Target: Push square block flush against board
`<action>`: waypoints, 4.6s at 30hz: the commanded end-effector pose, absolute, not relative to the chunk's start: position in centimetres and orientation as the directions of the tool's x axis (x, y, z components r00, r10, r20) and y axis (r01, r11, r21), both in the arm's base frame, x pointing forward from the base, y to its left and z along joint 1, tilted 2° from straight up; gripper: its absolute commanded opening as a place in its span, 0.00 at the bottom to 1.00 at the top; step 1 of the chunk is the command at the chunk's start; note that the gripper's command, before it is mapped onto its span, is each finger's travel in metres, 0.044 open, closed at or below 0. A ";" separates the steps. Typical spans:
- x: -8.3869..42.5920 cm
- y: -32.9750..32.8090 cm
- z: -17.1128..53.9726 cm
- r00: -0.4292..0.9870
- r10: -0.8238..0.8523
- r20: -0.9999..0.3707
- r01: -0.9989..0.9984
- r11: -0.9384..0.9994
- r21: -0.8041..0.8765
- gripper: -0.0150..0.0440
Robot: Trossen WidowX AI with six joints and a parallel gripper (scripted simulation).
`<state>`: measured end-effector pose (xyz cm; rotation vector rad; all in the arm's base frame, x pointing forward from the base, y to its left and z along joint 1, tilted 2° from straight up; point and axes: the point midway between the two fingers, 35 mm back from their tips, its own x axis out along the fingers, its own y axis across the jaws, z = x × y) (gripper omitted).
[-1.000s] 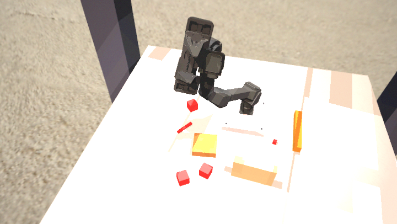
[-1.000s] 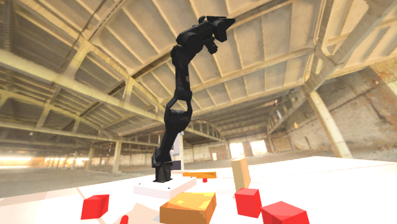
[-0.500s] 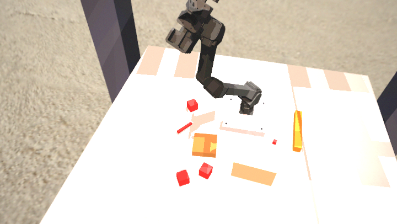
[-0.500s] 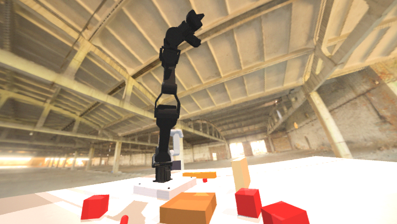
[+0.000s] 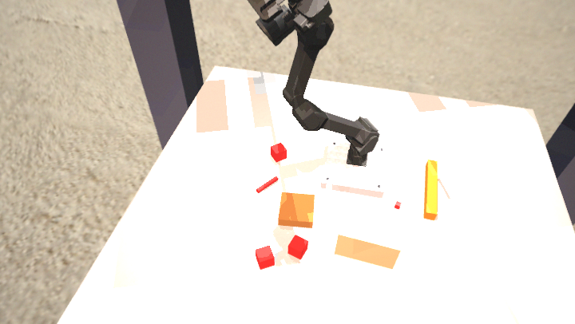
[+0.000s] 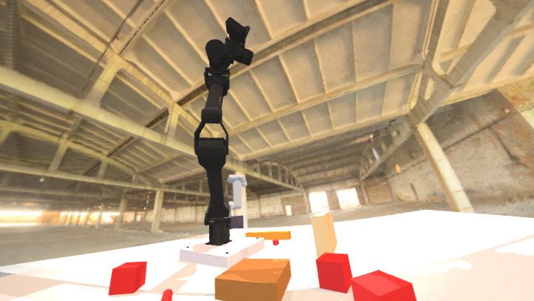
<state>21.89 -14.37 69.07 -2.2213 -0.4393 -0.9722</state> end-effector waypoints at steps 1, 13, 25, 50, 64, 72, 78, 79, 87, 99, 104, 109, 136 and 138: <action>19.3 -12.9 70.3 0.620 0.053 0.783 0.504 -0.792 -0.345 0.25; 12.3 -7.8 73.3 0.491 0.132 0.861 0.313 -0.949 -0.033 0.25; 7.3 -0.1 74.1 0.399 0.265 0.878 0.058 -0.963 0.264 0.25; 6.6 14.5 70.7 0.423 0.520 0.742 -0.436 -0.601 0.670 0.25; 10.8 21.8 66.2 0.533 0.617 0.579 -0.595 -0.214 0.775 0.25; 14.2 24.8 63.2 0.603 0.649 0.463 -0.606 -0.003 0.795 0.25; 17.3 26.7 60.4 0.662 0.660 0.356 -0.589 0.165 0.791 0.25; 17.9 27.0 59.8 0.672 0.662 0.333 -0.584 0.197 0.788 0.25; 22.8 28.9 54.5 0.747 0.650 0.137 -0.518 0.441 0.733 0.25; 30.3 28.4 45.8 0.824 0.540 -0.171 -0.359 0.731 0.580 0.25; 33.1 27.3 41.8 0.825 0.474 -0.309 -0.285 0.820 0.497 0.25; 35.6 25.5 37.6 0.803 0.394 -0.447 -0.211 0.889 0.406 0.25; 39.3 9.6 18.1 0.263 -0.002 -0.965 0.048 0.999 0.011 0.25; 38.8 8.4 17.1 0.201 -0.014 -0.979 0.058 0.998 -0.003 0.25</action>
